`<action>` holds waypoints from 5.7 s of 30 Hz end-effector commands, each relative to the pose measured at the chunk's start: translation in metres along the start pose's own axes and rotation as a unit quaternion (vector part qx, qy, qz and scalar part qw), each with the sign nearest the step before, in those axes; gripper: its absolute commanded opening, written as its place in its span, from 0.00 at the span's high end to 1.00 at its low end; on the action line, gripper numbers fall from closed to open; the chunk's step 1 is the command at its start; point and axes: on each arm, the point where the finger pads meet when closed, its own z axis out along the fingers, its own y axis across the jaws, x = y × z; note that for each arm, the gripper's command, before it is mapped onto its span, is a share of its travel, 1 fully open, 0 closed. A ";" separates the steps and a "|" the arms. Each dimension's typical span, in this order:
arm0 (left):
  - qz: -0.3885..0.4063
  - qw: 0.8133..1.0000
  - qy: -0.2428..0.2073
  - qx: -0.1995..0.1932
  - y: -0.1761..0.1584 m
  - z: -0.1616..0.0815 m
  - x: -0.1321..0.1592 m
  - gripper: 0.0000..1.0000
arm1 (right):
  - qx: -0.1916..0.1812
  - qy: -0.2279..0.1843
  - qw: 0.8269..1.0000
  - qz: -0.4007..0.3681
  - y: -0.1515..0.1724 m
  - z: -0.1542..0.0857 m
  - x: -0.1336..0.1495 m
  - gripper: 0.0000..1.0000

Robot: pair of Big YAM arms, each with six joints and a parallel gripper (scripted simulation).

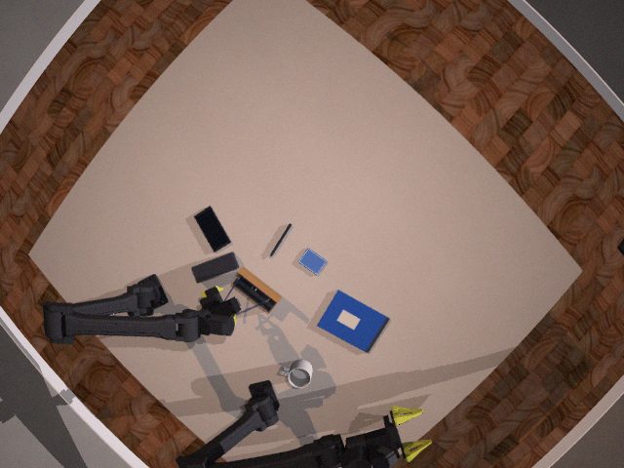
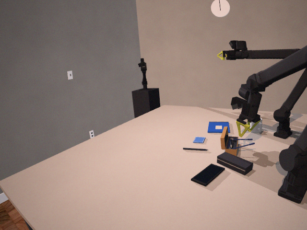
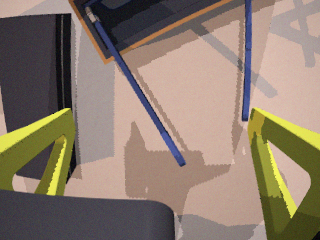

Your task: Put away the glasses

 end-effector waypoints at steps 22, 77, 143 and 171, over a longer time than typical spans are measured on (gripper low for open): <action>0.171 0.980 -0.015 0.100 0.029 -0.028 -0.032 0.04 | -0.004 -0.010 1.000 0.001 0.005 -0.004 -0.011 0.00; 0.476 0.821 -0.221 0.225 0.099 -0.072 -0.051 0.04 | -0.004 -0.010 1.000 0.001 0.005 -0.004 -0.011 0.00; 0.459 0.829 -0.204 0.245 0.061 0.094 -0.017 0.04 | -0.004 -0.010 1.000 0.001 0.005 -0.004 -0.011 0.00; 0.460 0.828 -0.205 0.246 0.041 0.118 -0.020 0.04 | -0.004 -0.010 1.000 0.001 0.005 -0.004 -0.011 0.00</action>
